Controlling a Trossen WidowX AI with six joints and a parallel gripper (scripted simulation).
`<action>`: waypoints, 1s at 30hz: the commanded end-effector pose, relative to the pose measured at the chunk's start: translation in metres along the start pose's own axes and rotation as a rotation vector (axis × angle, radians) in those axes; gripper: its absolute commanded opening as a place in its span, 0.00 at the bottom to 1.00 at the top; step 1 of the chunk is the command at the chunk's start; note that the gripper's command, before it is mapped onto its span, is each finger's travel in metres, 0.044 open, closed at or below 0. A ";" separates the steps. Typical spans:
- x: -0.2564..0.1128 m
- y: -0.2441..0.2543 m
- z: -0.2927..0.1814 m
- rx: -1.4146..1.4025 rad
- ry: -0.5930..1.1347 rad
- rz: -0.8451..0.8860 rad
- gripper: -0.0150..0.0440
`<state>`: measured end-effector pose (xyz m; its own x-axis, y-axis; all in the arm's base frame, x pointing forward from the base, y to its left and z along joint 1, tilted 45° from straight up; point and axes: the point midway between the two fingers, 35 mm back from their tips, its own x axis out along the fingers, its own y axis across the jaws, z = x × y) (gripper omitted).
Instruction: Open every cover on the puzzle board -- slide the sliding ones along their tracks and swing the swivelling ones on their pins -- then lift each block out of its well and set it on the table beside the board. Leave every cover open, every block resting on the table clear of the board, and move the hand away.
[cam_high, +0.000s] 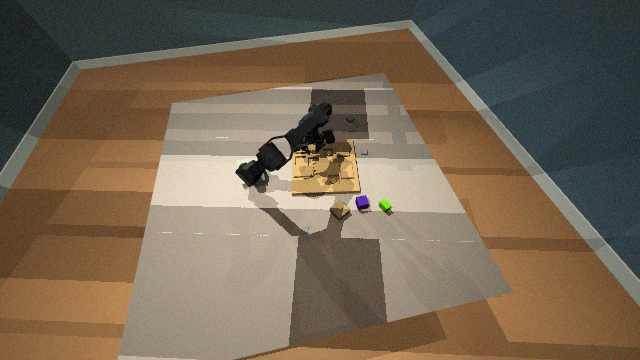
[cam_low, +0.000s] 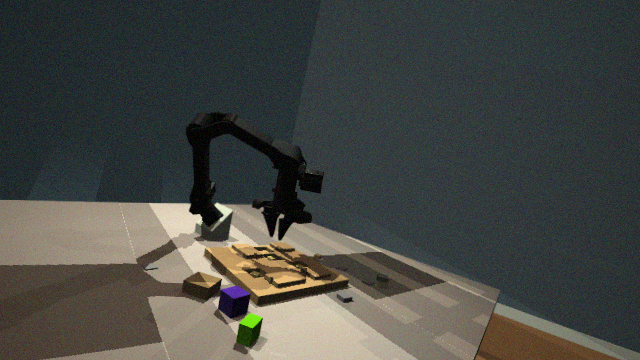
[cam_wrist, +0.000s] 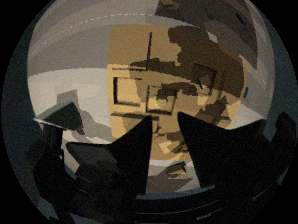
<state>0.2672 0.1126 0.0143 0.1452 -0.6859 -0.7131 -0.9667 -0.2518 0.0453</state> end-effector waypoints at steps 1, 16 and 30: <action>0.003 0.000 0.000 0.005 -0.004 0.001 0.50; 0.033 0.000 0.000 0.005 -0.003 0.001 0.50; 0.033 0.000 0.000 0.005 -0.003 0.001 0.50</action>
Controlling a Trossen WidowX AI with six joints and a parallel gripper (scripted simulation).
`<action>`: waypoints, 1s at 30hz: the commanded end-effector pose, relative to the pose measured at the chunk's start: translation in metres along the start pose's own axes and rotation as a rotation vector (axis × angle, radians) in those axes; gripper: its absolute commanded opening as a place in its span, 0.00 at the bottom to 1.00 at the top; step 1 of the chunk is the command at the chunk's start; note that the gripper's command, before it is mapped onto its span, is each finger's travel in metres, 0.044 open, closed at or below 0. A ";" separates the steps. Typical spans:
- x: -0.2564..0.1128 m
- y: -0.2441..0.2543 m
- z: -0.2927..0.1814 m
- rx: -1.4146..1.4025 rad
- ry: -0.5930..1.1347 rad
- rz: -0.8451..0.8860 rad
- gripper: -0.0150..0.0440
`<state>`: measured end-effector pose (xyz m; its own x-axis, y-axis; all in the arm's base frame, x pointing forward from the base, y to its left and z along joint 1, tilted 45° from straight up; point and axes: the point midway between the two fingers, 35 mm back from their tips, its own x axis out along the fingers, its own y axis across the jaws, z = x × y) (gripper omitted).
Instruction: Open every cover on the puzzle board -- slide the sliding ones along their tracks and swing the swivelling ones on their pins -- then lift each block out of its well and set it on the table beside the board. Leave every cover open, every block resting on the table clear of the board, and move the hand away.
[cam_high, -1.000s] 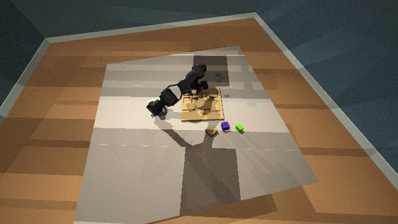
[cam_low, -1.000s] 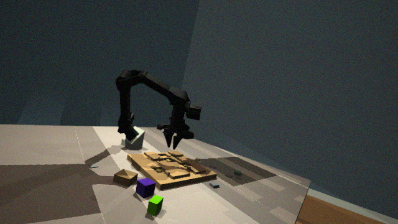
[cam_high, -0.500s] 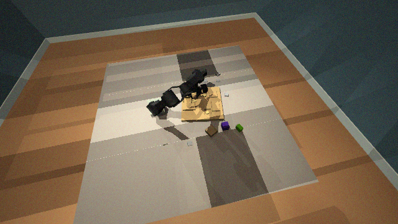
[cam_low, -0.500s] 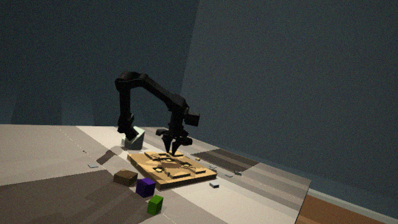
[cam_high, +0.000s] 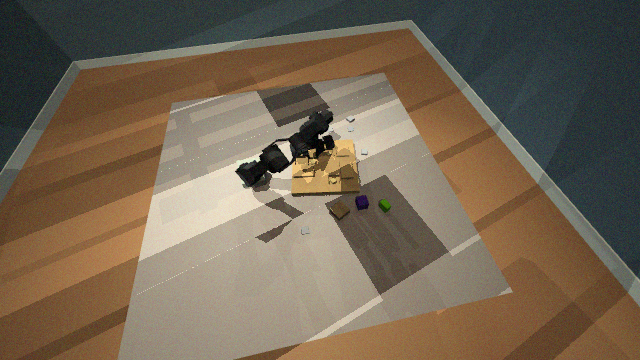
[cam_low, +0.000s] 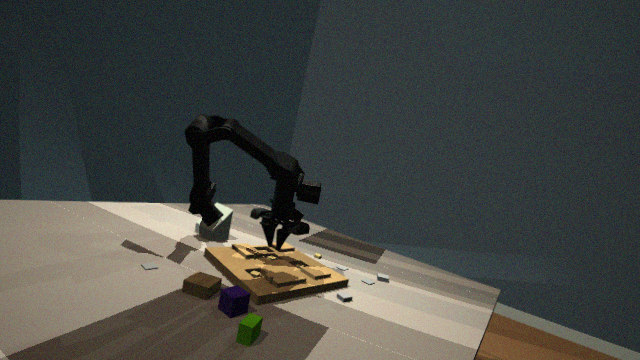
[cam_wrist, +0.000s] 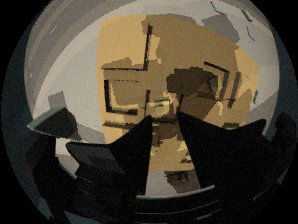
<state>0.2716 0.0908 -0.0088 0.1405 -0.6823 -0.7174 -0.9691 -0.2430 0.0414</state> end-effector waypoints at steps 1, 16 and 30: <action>0.001 0.000 0.000 -0.004 0.004 -0.002 0.50; 0.013 0.000 -0.001 -0.004 0.004 -0.002 0.50; 0.023 0.000 -0.001 -0.004 0.004 -0.002 0.50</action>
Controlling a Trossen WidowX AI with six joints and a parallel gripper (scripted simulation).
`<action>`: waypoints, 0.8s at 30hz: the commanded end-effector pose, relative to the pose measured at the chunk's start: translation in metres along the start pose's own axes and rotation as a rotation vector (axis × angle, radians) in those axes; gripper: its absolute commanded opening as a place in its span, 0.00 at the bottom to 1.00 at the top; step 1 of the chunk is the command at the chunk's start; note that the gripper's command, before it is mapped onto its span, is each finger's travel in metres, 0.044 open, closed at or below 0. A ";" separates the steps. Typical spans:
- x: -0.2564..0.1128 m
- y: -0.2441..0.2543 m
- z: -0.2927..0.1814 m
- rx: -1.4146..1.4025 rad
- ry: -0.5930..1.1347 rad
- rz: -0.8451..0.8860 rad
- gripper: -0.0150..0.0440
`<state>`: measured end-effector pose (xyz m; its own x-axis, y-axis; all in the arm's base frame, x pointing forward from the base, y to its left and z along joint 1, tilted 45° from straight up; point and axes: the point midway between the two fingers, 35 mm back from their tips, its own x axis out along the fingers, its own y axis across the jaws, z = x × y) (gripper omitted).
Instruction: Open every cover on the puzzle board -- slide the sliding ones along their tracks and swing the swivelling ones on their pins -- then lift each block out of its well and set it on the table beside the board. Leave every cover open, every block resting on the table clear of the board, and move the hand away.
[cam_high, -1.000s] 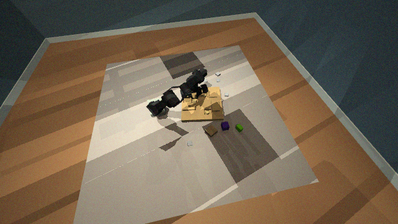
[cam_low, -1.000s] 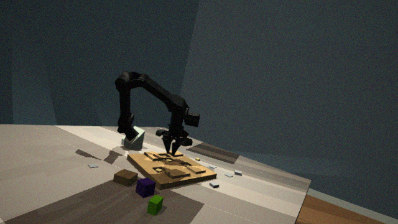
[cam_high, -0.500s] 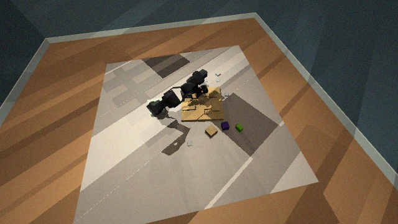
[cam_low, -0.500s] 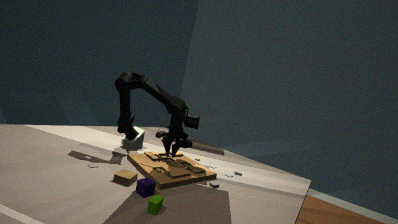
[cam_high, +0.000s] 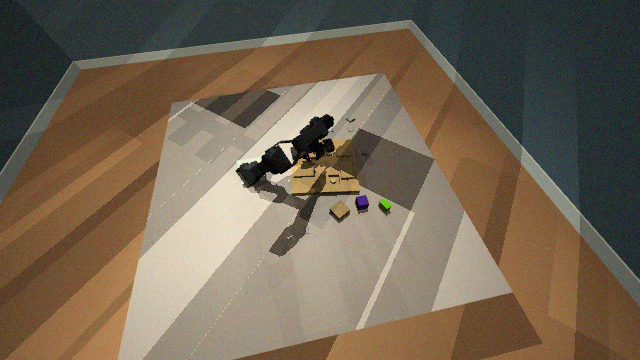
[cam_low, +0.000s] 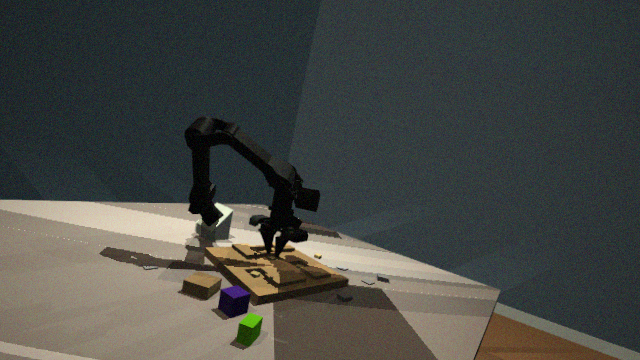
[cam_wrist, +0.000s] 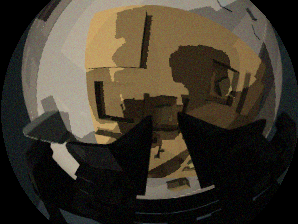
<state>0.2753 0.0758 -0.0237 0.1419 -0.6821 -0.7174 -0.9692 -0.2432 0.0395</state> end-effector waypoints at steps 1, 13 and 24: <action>0.002 0.000 0.000 -0.005 0.004 -0.001 0.50; 0.012 0.000 0.000 -0.005 0.005 -0.001 0.50; 0.010 0.000 0.000 0.000 0.000 -0.002 0.41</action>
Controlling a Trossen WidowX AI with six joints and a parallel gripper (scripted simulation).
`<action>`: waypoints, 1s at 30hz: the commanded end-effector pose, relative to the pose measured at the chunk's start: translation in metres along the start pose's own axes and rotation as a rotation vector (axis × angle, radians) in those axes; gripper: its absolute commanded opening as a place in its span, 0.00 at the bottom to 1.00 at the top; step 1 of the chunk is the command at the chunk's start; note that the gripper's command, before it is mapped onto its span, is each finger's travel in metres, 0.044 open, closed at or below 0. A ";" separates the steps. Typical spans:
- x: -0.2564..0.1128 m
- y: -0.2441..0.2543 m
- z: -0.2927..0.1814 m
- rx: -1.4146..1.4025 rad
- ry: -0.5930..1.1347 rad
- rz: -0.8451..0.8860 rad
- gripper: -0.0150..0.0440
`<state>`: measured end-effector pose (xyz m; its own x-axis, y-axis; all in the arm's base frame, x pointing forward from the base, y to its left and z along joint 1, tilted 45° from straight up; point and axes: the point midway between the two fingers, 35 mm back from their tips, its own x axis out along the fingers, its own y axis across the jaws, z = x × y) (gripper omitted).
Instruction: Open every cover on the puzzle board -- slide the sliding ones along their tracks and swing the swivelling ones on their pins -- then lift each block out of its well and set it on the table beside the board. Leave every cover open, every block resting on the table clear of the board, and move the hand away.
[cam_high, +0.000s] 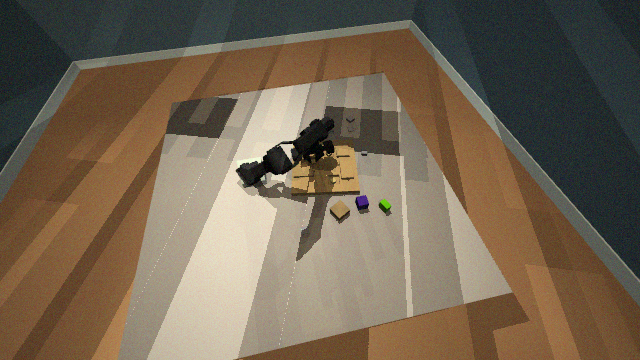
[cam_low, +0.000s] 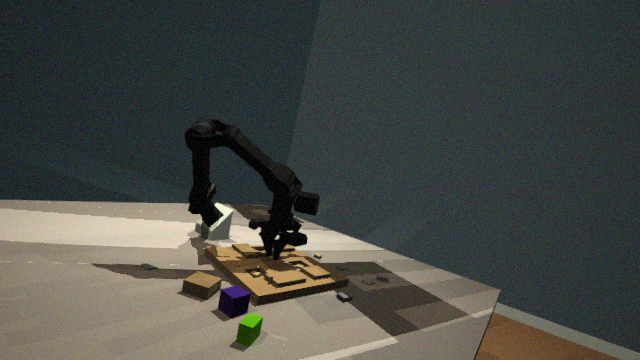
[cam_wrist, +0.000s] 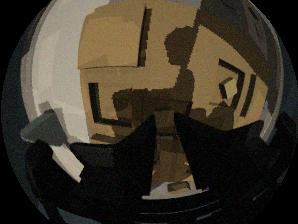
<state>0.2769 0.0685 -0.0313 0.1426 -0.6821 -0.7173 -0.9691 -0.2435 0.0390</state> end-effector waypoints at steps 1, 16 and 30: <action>0.000 0.000 0.000 0.000 0.000 -0.001 0.40; -0.013 -0.001 0.001 -0.001 0.000 -0.001 0.39; -0.031 0.000 0.001 -0.004 0.001 -0.001 0.39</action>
<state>0.2725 0.0850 -0.0134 0.1381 -0.6885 -0.7120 -0.9681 -0.2456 0.0498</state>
